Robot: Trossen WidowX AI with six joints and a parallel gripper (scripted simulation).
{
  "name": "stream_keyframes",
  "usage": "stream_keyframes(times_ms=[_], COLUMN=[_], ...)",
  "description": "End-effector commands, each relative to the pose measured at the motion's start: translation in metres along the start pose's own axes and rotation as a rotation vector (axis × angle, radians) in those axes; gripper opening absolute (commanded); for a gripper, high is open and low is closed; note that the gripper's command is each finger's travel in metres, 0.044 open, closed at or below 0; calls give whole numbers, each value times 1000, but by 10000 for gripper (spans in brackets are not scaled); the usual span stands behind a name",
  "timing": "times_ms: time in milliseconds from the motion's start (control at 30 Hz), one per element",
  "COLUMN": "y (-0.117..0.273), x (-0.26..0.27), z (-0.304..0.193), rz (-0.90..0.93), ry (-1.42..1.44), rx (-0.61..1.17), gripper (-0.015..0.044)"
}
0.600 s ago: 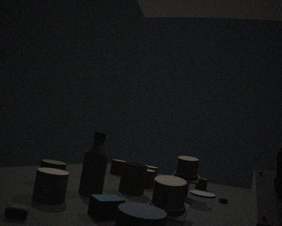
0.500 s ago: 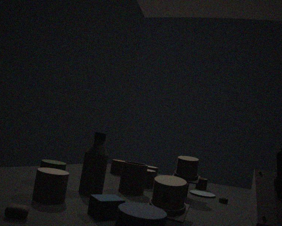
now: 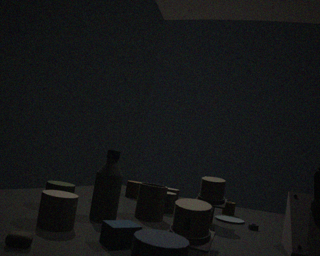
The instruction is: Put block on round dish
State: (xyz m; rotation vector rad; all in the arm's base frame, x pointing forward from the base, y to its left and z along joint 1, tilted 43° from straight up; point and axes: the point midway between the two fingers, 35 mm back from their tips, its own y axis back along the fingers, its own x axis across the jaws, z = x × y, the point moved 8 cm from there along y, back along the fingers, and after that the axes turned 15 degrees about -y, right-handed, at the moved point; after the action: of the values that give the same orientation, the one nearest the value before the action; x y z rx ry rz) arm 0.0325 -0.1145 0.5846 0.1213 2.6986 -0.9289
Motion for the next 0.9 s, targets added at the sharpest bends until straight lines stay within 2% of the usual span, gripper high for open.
stream_keyframes(times_ms=[0, 867], y=[-2, -1], x=[-6, -34], z=[13, 106], rz=[-39, -421], ry=[112, 894], rx=[-33, -220], gripper=[440, 440])
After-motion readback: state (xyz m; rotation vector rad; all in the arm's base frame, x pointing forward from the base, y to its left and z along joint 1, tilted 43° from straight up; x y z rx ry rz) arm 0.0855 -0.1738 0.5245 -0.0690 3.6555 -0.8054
